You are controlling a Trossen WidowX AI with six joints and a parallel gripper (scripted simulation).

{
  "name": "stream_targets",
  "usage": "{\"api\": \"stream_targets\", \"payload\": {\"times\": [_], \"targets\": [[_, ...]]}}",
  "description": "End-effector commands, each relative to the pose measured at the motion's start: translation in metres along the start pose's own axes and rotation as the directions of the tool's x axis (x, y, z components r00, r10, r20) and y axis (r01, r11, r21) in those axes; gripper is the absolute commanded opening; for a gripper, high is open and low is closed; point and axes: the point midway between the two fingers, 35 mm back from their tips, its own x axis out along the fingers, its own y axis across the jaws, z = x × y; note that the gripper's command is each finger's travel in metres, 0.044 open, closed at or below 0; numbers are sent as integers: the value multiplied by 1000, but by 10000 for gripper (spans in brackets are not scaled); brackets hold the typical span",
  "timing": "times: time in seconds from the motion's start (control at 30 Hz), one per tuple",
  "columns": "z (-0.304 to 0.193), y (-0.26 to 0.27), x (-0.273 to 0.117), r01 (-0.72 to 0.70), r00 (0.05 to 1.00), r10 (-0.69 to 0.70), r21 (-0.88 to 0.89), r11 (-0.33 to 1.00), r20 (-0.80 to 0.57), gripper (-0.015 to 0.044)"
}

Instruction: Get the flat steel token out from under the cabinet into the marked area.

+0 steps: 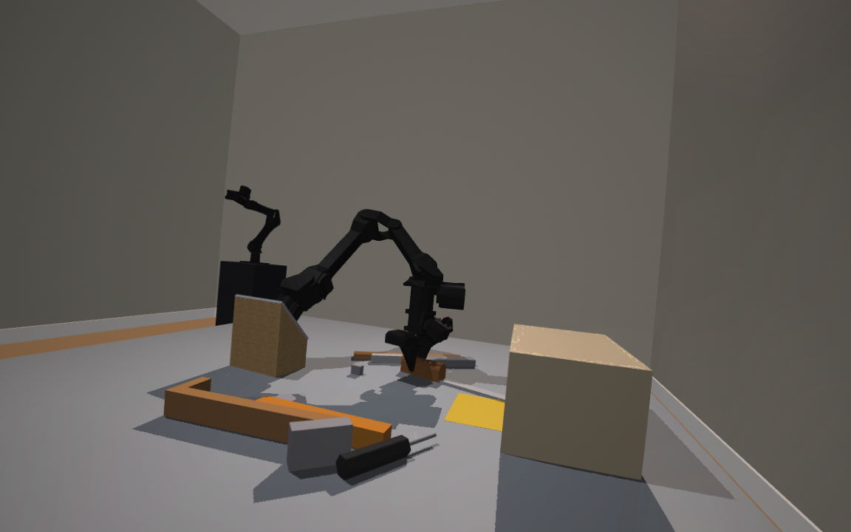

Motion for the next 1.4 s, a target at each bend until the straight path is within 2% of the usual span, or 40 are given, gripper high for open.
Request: {"api": "stream_targets", "payload": {"times": [0.0, 1.37], "targets": [[6, 1, 0, -3, 1000, 3, -7, 1000, 0, 0], [54, 2, -1, -3, 1000, 3, -9, 1000, 2, 0]]}}
